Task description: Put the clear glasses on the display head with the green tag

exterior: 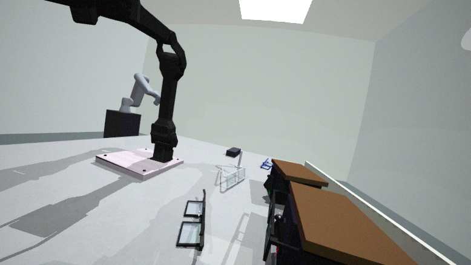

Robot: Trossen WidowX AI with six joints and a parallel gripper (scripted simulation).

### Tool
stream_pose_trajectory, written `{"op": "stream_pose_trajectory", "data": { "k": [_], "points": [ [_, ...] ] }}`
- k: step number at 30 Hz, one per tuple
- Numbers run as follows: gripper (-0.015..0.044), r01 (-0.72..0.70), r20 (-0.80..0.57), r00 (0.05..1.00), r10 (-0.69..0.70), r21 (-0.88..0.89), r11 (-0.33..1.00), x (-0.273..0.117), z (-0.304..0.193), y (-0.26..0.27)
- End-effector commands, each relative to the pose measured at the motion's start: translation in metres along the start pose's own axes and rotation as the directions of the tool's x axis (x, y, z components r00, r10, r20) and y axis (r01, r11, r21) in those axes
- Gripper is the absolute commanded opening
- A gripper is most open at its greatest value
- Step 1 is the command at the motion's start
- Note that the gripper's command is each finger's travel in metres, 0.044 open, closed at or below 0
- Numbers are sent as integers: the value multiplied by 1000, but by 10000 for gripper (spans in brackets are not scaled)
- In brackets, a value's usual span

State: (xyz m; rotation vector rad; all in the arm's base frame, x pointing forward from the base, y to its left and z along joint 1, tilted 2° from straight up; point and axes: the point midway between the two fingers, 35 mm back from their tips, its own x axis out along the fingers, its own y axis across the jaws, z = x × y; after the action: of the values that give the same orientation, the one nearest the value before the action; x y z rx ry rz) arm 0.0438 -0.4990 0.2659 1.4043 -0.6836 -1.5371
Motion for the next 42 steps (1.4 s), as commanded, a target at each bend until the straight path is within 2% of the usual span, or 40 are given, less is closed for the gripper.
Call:
{"op": "stream_pose_trajectory", "data": {
  "k": [1, 11, 17, 22, 29, 35, 38, 42],
  "points": [
    [200, 57, -138, 989, -58, -14, 998, -6, -71, -8],
    [200, 236, -413, 870, -271, -135, 962, -58, -236, -54],
    [200, 338, -500, 754, -425, -259, 905, -115, -314, -96],
    [200, 405, -517, 644, -564, -394, 825, -176, -365, -141],
    [200, 434, -451, 506, -735, -604, 669, -272, -401, -210],
    [200, 429, -329, 441, -835, -741, 517, -345, -400, -263],
    [200, 441, -266, 435, -860, -770, 462, -366, -391, -281],
    [200, 444, -249, 435, -865, -777, 447, -371, -388, -285]
  ]
}}
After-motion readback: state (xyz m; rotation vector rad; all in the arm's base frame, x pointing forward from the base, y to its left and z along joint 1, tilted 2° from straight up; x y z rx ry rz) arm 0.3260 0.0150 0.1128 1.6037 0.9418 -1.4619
